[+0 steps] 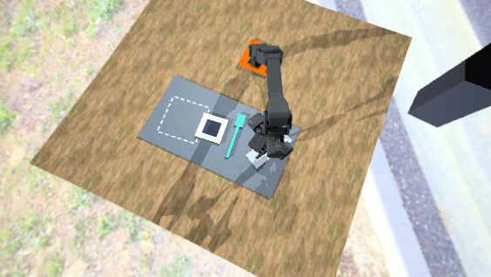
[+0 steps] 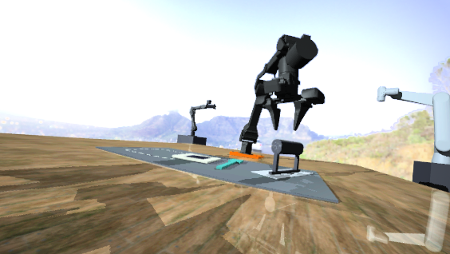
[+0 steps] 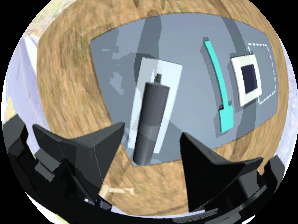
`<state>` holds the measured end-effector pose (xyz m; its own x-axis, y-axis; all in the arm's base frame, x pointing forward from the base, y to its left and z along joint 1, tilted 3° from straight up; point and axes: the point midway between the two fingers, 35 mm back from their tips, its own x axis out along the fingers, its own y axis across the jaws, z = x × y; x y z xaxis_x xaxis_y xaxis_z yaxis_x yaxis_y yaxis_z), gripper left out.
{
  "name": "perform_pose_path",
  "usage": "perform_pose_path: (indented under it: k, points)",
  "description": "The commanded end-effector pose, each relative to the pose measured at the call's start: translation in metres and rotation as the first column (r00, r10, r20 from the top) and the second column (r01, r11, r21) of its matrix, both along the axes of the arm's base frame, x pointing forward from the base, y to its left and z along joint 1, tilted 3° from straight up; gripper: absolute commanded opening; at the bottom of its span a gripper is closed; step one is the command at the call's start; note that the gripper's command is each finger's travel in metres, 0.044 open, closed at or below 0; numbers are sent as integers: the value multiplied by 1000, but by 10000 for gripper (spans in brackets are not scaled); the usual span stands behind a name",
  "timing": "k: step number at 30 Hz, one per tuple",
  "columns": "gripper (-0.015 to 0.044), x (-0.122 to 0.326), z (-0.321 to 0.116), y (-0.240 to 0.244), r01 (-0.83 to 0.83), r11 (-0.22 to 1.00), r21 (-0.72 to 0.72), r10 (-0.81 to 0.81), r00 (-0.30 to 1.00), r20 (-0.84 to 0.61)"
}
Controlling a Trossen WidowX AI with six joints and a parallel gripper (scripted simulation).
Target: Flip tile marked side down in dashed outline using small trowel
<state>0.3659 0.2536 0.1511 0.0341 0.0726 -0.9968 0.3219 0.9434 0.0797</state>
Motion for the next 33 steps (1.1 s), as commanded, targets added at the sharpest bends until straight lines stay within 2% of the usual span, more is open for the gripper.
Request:
perform_pose_path:
  k: [1,33]
  points:
    - [270,-9,-8,10,27,999,-19,-28,999,-42]
    - [270,-9,-49,13,27,999,-19,-28,999,-42]
